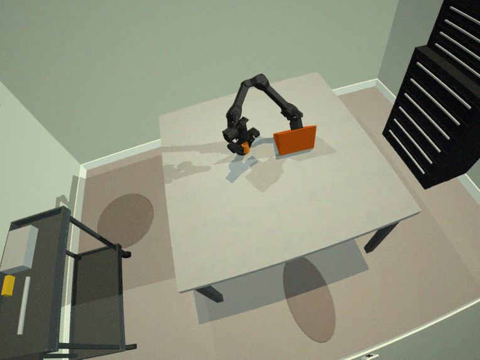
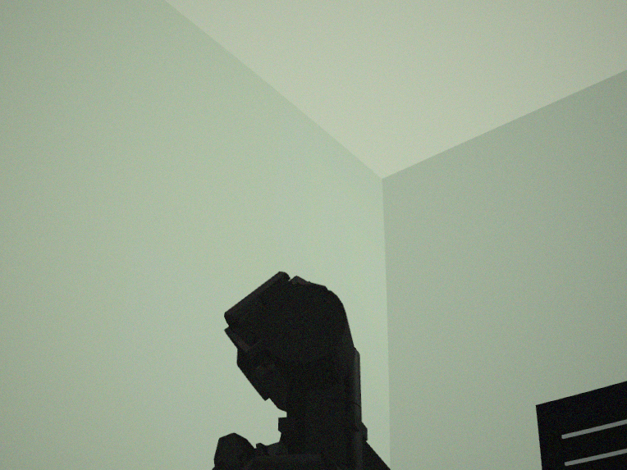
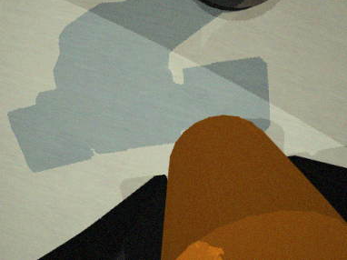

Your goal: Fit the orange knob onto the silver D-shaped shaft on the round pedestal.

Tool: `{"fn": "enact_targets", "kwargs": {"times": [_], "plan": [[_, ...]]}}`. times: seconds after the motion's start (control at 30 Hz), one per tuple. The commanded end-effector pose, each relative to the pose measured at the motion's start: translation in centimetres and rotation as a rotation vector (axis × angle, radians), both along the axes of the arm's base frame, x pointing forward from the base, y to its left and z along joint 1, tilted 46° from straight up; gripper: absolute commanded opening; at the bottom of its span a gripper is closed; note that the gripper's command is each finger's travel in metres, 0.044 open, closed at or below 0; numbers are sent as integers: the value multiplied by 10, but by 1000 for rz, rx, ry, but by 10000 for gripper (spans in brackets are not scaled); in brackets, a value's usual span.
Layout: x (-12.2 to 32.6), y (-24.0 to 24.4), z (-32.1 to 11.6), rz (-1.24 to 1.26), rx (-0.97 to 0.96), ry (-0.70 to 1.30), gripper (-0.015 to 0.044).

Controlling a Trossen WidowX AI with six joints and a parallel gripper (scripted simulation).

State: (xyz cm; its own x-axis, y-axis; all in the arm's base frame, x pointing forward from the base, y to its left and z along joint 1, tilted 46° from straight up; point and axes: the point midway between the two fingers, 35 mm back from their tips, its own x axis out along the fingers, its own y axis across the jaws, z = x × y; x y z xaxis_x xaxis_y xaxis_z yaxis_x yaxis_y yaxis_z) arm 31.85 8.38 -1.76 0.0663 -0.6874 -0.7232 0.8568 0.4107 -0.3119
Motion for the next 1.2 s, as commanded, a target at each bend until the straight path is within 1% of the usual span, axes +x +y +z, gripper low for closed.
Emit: {"fn": "enact_targets", "kwargs": {"times": [0.0, 1.0, 1.17], "plan": [[6, -10, 10, 6, 3, -10, 0], [24, -93, 55, -3, -29, -14, 0], [24, -97, 57, -4, -32, -14, 0]]}}
